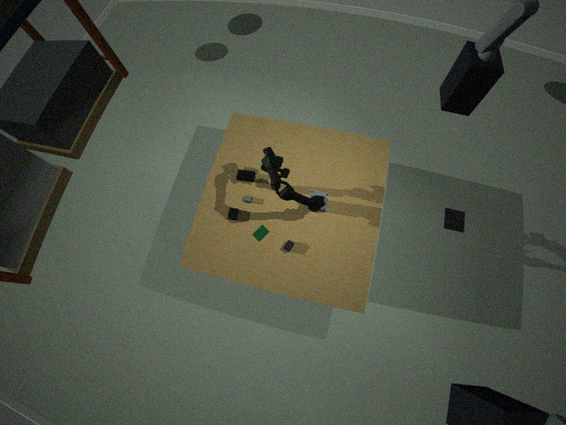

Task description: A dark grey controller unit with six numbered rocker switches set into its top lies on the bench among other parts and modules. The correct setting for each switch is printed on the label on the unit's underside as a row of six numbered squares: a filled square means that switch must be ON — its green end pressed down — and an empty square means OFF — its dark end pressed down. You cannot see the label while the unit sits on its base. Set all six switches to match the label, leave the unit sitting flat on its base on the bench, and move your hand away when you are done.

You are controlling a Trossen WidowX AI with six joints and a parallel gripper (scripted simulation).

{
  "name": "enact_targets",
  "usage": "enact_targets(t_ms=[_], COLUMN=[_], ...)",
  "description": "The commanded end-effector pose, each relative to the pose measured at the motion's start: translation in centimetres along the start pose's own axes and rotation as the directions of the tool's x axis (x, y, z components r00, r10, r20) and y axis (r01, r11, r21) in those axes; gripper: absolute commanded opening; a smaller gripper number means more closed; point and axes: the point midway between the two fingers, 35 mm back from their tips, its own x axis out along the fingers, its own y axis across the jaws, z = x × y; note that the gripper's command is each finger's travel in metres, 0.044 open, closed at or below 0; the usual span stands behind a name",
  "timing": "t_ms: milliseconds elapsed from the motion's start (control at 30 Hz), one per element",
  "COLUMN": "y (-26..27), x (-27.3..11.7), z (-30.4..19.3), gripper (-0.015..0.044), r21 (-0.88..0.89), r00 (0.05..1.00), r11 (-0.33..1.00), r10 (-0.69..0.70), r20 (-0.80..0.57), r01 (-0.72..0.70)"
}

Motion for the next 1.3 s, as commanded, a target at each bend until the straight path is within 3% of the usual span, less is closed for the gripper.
enact_targets(t_ms=[0, 1267], y=[-0.2, -0.2], x=[0.6, 1.3], z=[0.5, 3.2], gripper=[0.0338, 0.0338], r21=[0.008, 0.008], r00=[1.0, 0.998], r11=[1.0, 1.0], r10=[-0.015, -0.015], r20=[0.01, 0.066], r01=[0.015, 0.014])
